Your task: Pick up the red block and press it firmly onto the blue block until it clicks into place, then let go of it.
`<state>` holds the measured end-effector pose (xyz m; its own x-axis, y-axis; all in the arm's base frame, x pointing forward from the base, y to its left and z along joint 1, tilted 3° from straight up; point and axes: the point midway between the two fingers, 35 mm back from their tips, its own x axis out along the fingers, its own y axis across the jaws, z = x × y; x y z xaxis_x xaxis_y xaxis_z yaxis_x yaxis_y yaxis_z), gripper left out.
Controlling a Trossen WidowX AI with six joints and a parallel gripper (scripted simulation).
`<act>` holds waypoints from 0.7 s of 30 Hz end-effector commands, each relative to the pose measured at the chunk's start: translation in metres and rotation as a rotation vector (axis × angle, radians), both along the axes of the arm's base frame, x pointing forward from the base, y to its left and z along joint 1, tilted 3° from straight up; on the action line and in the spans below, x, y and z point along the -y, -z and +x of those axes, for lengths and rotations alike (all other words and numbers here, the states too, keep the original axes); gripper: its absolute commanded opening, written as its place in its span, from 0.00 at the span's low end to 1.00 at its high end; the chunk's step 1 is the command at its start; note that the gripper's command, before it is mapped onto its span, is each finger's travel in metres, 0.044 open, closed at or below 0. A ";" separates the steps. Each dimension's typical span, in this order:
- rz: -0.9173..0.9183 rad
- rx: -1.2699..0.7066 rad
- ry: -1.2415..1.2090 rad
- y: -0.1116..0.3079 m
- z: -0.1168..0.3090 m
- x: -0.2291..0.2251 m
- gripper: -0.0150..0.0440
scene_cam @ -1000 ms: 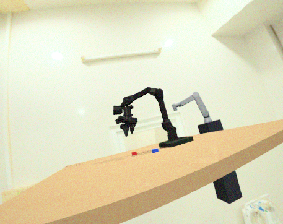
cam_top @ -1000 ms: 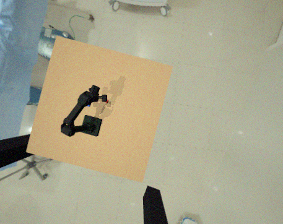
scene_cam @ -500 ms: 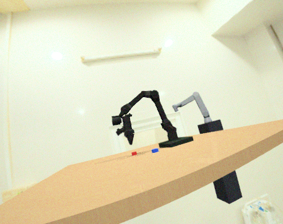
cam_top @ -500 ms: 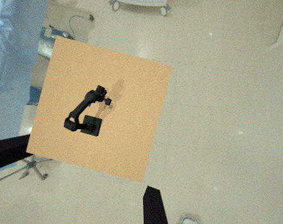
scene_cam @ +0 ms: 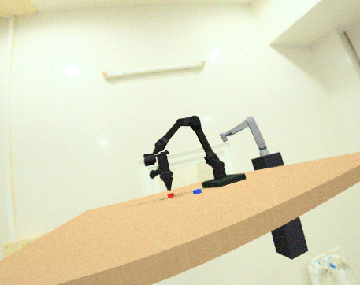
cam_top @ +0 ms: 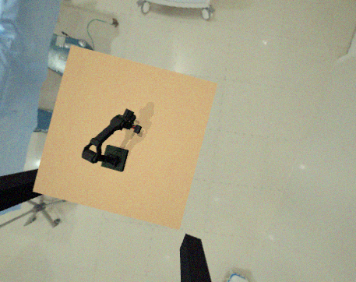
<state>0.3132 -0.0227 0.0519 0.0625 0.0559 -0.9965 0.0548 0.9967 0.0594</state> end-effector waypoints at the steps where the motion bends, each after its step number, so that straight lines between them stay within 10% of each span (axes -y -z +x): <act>1: -0.003 -0.014 0.003 0.008 -0.002 0.001 1.00; 21: -0.003 -0.014 0.003 0.033 -0.001 0.000 0.91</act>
<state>0.3146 -0.0225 0.0238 0.0623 0.0560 -0.9965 0.0542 0.9968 0.0594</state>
